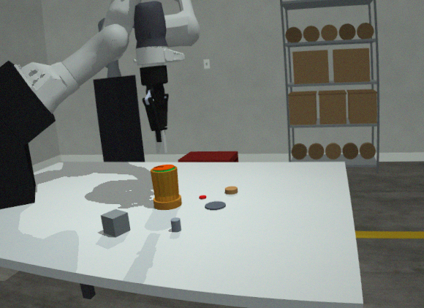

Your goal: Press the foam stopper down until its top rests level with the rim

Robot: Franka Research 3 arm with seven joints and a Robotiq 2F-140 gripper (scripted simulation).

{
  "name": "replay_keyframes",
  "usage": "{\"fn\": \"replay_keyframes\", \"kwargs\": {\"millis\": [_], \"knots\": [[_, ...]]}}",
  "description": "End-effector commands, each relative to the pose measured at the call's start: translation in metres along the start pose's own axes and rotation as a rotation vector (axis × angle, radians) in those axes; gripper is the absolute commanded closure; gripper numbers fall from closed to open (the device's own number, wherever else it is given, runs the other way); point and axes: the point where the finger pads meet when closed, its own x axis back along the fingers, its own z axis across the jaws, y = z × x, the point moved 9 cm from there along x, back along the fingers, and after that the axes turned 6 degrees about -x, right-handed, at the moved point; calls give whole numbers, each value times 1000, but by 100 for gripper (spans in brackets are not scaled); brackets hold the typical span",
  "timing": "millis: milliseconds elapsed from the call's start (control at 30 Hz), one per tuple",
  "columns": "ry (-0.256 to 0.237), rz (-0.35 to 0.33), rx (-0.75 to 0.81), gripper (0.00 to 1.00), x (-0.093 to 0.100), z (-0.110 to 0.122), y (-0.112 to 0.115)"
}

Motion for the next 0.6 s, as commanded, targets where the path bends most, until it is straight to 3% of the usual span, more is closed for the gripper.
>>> {"fn": "replay_keyframes", "kwargs": {"millis": [0, 567], "knots": [[-4, -3, -10, 100, -1, -1, 1], [-4, -3, -10, 100, -16, -1, 1]]}}
